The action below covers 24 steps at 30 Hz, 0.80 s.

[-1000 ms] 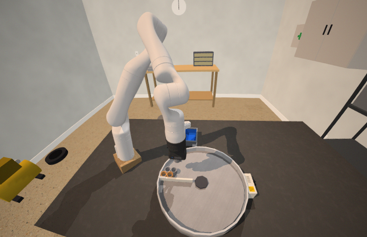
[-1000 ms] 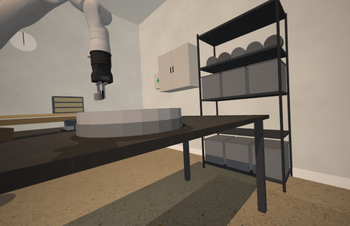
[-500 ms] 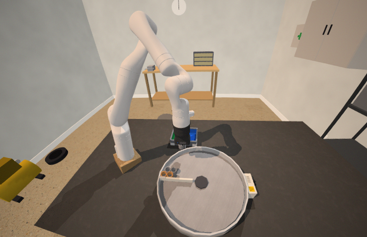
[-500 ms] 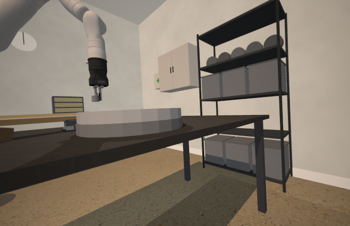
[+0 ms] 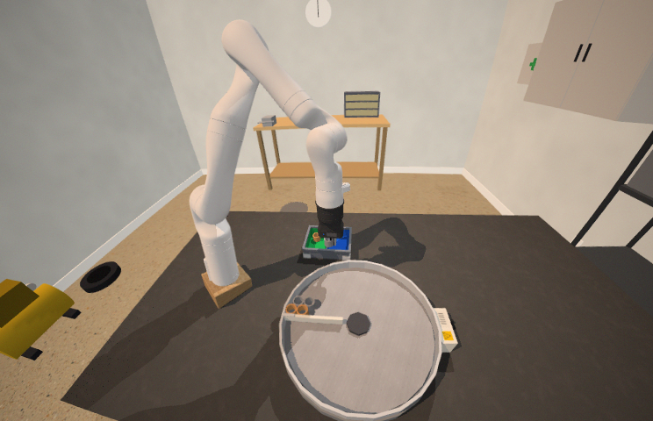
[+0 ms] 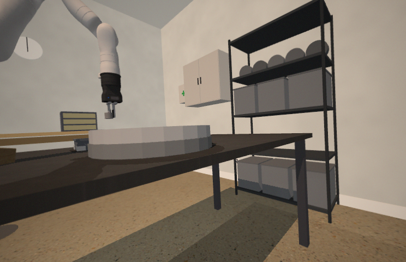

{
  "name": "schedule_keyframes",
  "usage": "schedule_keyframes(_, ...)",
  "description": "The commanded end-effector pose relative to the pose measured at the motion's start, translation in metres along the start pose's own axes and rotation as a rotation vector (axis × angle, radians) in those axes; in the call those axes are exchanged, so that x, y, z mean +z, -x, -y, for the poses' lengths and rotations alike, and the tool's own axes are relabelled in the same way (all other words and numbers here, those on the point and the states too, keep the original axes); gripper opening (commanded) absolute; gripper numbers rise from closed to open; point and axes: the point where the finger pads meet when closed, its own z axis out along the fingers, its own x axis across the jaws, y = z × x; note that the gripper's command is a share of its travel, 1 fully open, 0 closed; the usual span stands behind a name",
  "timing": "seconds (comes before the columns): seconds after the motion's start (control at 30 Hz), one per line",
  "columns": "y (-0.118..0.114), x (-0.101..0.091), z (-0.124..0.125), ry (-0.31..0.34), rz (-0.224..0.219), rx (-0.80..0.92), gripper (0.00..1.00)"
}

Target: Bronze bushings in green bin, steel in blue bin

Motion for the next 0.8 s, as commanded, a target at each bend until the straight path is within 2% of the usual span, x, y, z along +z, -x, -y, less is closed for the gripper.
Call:
schedule_keyframes(0.0, -0.001, 0.000, 0.039, -0.004, -0.002, -0.050, 0.00)
schedule_keyframes(0.17, -0.001, 0.000, 0.039, -0.004, -0.002, -0.050, 0.00)
schedule_keyframes(0.33, -0.005, 0.000, 0.089, -0.004, -0.002, -0.051, 0.00)
schedule_keyframes(0.77, -0.005, 0.000, 0.089, -0.004, -0.002, -0.050, 0.00)
